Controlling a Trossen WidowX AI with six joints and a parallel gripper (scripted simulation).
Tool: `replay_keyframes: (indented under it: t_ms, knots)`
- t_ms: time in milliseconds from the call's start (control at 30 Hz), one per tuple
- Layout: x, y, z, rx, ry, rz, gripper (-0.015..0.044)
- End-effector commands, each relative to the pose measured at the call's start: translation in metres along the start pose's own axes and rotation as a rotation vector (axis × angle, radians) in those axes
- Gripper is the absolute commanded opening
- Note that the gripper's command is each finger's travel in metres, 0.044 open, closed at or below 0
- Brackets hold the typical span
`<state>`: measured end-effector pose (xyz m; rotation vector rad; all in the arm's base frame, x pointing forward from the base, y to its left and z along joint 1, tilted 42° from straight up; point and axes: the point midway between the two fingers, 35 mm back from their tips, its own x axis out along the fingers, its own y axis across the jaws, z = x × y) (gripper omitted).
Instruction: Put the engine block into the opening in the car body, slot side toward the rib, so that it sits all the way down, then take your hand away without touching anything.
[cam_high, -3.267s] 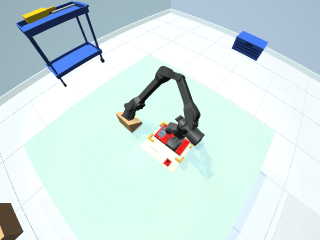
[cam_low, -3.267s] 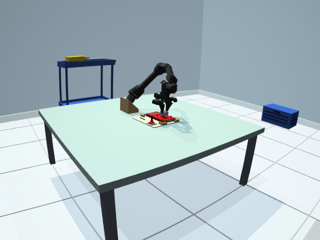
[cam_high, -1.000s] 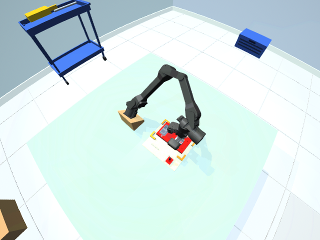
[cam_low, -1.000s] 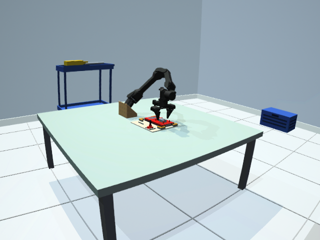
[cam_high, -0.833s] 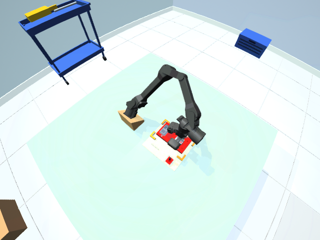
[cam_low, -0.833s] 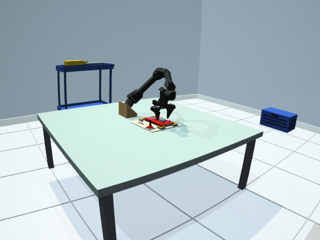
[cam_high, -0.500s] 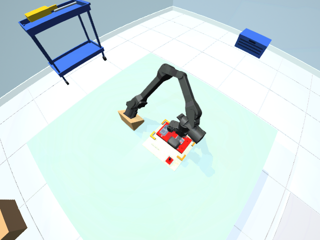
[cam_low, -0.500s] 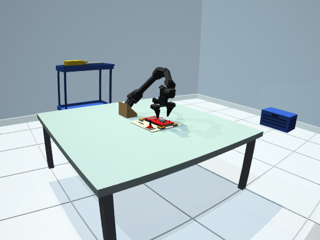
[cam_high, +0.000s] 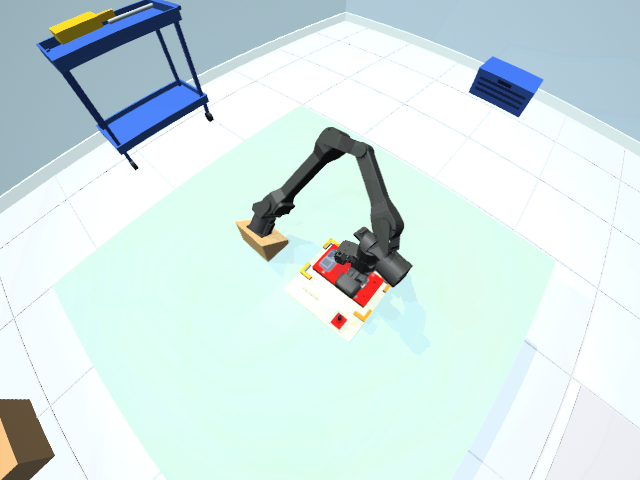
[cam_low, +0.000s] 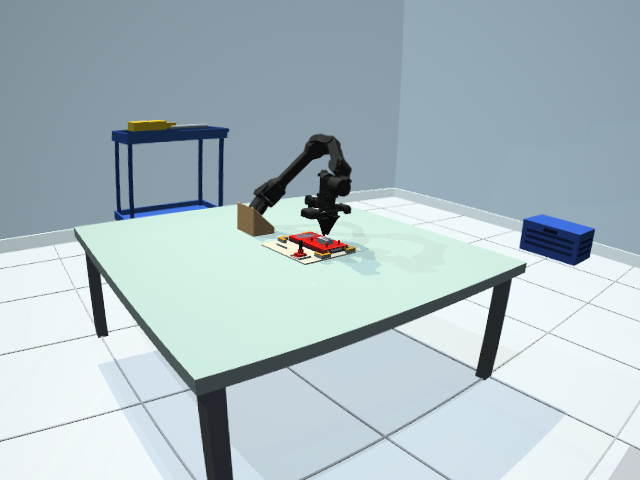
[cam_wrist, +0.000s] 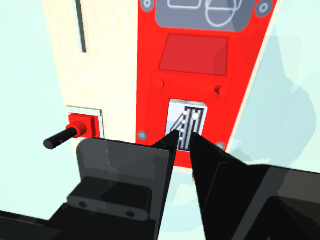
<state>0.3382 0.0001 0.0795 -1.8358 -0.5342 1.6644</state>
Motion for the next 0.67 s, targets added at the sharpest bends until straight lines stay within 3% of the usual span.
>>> replay_keyframes:
  t_ms: [0,533,633]
  knots:
    - [-0.0005,-0.0004,0.0001,-0.005,0.000,-0.002,0.0000]
    - [-0.0005,-0.0004,0.0001,-0.005,0.000,-0.002,0.0000]
    - [-0.0005,-0.0004,0.0001,-0.005,0.000,-0.002,0.0079]
